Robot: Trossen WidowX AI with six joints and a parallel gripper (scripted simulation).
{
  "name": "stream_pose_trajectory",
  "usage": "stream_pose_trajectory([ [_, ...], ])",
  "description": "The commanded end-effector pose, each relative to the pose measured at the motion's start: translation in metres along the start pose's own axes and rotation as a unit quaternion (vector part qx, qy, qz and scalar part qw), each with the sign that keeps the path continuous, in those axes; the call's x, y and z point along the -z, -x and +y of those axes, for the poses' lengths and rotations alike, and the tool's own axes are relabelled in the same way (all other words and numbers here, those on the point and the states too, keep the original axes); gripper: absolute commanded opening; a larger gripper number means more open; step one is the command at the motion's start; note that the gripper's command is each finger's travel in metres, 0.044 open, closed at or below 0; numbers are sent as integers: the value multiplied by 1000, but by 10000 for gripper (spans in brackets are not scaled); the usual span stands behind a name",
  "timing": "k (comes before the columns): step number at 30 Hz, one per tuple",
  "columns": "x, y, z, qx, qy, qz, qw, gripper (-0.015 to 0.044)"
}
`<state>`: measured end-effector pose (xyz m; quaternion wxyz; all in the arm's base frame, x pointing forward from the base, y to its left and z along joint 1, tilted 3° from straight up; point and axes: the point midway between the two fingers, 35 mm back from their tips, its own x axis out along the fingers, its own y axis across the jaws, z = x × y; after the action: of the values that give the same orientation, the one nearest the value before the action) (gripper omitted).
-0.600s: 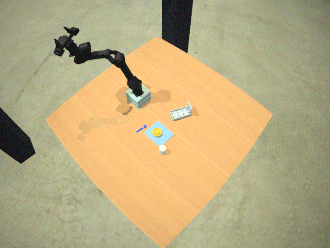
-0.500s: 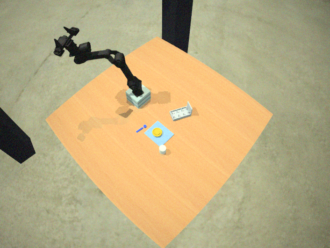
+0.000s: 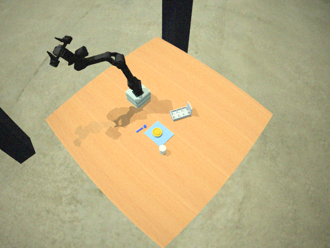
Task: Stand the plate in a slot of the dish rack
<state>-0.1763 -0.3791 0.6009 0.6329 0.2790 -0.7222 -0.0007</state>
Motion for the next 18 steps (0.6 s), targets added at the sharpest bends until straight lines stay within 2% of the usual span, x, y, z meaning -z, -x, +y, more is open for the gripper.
stream_pose_trajectory([
  [1, 4, 1, -21, 23, 10, -16, 1000, 400],
  [18, 31, 21, -125, 152, 21, -62, 986, 400],
])
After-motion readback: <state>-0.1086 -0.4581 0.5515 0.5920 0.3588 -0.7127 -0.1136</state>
